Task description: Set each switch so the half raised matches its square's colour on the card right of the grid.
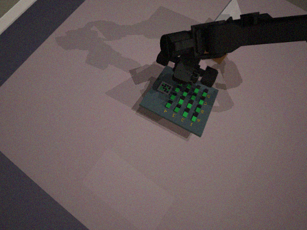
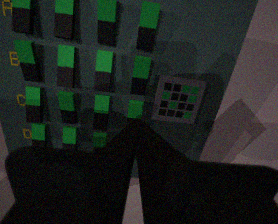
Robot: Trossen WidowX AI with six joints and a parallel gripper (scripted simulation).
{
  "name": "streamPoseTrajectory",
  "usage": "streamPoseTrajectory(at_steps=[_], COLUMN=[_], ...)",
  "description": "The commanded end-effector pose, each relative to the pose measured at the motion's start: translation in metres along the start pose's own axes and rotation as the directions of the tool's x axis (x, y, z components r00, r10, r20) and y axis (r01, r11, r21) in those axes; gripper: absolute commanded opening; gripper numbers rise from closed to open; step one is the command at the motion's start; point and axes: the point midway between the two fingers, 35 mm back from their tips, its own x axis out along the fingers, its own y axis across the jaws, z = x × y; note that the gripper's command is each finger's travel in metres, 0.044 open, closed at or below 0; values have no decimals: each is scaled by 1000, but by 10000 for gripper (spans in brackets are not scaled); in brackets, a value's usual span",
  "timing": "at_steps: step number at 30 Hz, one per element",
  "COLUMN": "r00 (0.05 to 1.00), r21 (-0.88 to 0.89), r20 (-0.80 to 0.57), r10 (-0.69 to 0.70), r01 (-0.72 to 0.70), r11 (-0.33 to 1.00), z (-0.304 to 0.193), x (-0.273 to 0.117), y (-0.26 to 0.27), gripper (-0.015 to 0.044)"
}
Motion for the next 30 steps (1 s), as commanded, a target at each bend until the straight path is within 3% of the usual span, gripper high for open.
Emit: streamPoseTrajectory(at_steps=[1,30], r00=[1000,1000], r21=[10,10], r20=[-12,-11], r10=[5,6], r01=[-4,-6], r11=[1000,1000], z=[-3,-2], x=[12,36], y=[0,1], gripper=[0,0])
